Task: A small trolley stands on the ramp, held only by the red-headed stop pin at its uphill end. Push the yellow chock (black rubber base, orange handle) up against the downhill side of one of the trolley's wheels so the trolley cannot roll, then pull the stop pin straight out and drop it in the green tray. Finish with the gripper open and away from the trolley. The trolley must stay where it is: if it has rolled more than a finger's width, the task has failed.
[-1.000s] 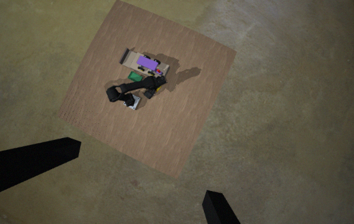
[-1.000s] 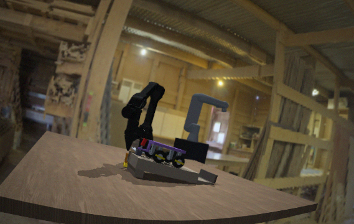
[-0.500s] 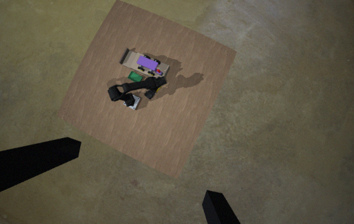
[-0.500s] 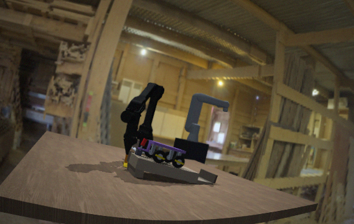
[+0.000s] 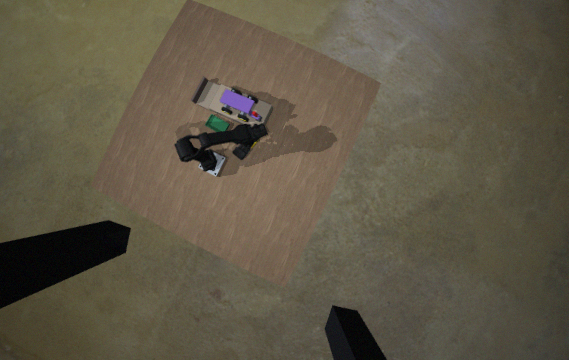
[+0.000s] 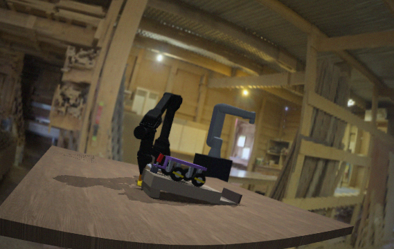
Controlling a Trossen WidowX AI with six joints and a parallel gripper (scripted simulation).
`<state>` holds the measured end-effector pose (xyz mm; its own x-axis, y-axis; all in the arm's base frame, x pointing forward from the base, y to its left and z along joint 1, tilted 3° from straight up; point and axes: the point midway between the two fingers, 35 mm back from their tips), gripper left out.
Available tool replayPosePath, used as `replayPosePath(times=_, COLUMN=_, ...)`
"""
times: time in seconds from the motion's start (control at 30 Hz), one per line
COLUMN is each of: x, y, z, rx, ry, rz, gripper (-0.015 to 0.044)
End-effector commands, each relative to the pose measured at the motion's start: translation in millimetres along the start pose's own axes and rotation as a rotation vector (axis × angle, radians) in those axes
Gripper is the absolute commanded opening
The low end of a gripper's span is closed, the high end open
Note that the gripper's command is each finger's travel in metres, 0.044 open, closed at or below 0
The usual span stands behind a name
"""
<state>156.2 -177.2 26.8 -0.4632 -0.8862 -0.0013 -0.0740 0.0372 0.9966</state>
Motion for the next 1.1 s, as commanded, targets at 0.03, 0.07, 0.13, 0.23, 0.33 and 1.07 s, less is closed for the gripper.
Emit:
replayPosePath(times=0.03, x=-1.3, y=-9.4, z=1.6, rx=-0.007, ry=-0.005, rz=-0.008, gripper=0.0190)
replayPosePath(times=0.07, x=-1.3, y=-10.9, z=1.6, rx=-0.007, ry=-0.005, rz=-0.008, gripper=0.0190)
replayPosePath(times=0.13, x=-1.4, y=-14.2, z=1.7, rx=-0.007, ry=-0.005, rz=-0.008, gripper=0.0190)
replayPosePath(times=0.23, x=-1.6, y=-19.2, z=1.9, rx=-0.007, ry=-0.005, rz=-0.008, gripper=0.0190)
replayPosePath(times=0.33, x=-1.7, y=-22.9, z=2.1, rx=-0.007, ry=-0.005, rz=-0.008, gripper=0.0190)
replayPosePath(times=1.07, x=-0.4, y=4.1, z=1.6, rx=-0.007, ry=-0.005, rz=-0.007, gripper=0.0000)
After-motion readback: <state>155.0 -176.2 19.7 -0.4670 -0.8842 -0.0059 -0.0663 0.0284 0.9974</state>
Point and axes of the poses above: the point midway between the two fingers, 35 mm back from their tips, its own y axis back along the fingers, its own z axis across the jaws, x = y × z, and after that the axes turned 5 degrees about -y, right-handed
